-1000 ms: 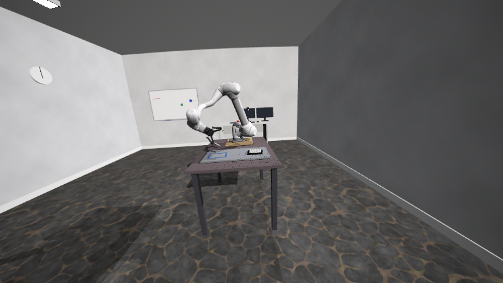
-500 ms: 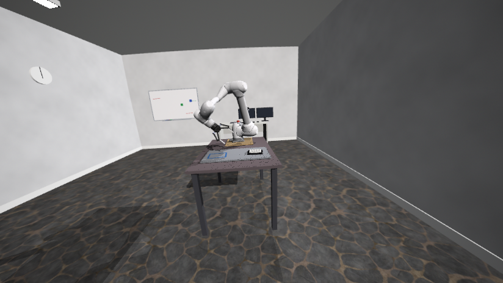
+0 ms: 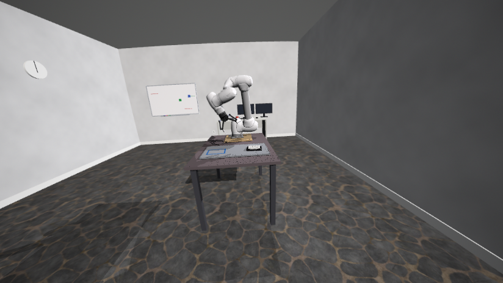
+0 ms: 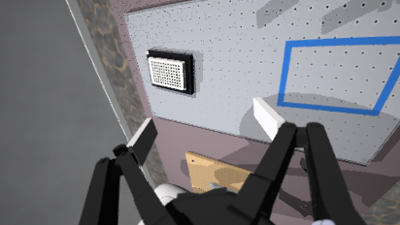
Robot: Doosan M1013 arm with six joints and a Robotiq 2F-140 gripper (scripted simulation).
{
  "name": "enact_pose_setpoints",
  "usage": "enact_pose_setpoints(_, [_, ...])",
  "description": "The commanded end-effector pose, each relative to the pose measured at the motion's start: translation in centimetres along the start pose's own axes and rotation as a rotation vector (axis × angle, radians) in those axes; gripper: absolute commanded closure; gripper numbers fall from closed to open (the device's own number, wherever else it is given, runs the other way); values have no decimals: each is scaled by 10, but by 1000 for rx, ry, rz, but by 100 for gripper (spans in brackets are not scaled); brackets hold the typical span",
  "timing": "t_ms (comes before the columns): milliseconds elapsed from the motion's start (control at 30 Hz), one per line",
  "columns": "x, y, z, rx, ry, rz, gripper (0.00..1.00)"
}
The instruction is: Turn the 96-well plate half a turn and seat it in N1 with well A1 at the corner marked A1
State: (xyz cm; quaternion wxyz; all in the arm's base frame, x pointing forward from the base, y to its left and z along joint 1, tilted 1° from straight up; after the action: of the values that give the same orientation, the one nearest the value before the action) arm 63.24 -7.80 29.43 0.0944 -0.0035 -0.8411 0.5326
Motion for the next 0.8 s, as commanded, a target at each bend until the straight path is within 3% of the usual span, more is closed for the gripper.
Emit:
enact_pose_setpoints(0, [1, -6, -20, 101, 25, 3, 0])
enact_pose_setpoints(233, [3, -24, -61, 282, 66, 73, 0])
enact_pose_setpoints(333, [4, -27, -66, 295, 69, 80, 0])
enact_pose_setpoints(400, [5, -32, -77, 349, 82, 118, 0])
enact_pose_setpoints(500, [5, -41, -90, 361, 85, 127, 0])
enact_pose_setpoints(600, [7, -49, -105, 421, 100, 182, 0])
enact_pose_setpoints(633, [7, -52, -109, 421, 100, 182, 0])
enact_pose_setpoints(767, [3, -34, -117, 434, -31, 154, 0])
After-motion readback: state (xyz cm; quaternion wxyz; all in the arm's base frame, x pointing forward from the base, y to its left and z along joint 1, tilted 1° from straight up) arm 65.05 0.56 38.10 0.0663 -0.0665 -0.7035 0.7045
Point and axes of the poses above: the point where the finger pads meet when closed, its own y axis out along the fingers, its own z axis across the jaws, x = y × z, the point moved 7 cm from there along -y, back along the fingers, and after that the axes turned 14 degrees about y, right-handed, at the moved point
